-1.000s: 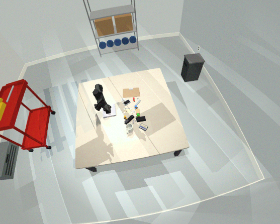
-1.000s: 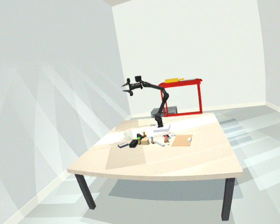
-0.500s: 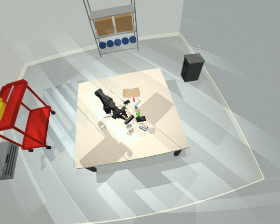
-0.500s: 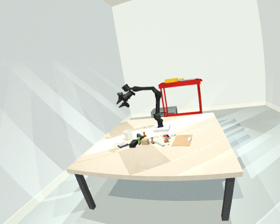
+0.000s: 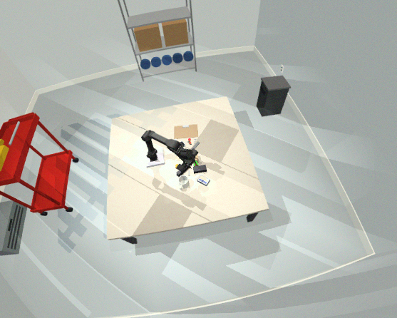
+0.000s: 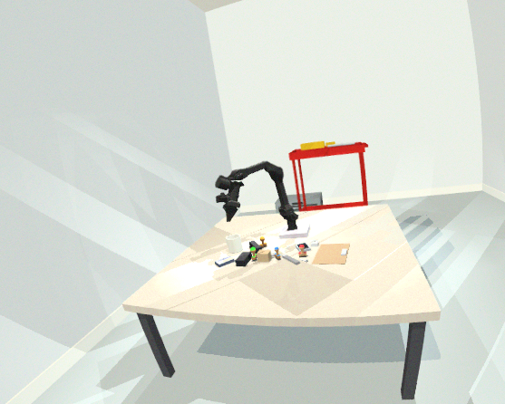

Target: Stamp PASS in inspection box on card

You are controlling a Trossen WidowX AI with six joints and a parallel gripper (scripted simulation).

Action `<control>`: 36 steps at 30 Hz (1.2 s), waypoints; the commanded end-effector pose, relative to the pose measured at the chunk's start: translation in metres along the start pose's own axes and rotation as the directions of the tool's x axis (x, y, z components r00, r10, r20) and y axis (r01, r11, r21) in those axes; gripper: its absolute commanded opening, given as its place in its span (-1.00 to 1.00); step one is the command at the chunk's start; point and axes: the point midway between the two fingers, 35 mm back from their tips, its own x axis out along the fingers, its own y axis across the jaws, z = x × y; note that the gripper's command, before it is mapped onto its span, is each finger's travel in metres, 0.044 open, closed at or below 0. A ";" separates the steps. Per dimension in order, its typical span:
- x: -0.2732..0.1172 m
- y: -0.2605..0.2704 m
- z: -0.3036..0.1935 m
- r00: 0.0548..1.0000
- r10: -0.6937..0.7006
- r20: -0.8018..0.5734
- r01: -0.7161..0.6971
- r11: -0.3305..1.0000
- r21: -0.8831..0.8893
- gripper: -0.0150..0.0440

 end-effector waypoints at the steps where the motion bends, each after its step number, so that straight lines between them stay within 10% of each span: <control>1: 0.043 0.031 -0.049 0.974 -0.087 -0.210 -0.006 0.913 -0.407 0.29; 9: 0.085 0.059 -0.113 0.874 -0.269 -0.404 -0.201 0.557 -0.806 0.29; 36: 0.106 0.057 -0.122 0.873 -0.271 -0.405 -0.203 0.552 -0.808 0.29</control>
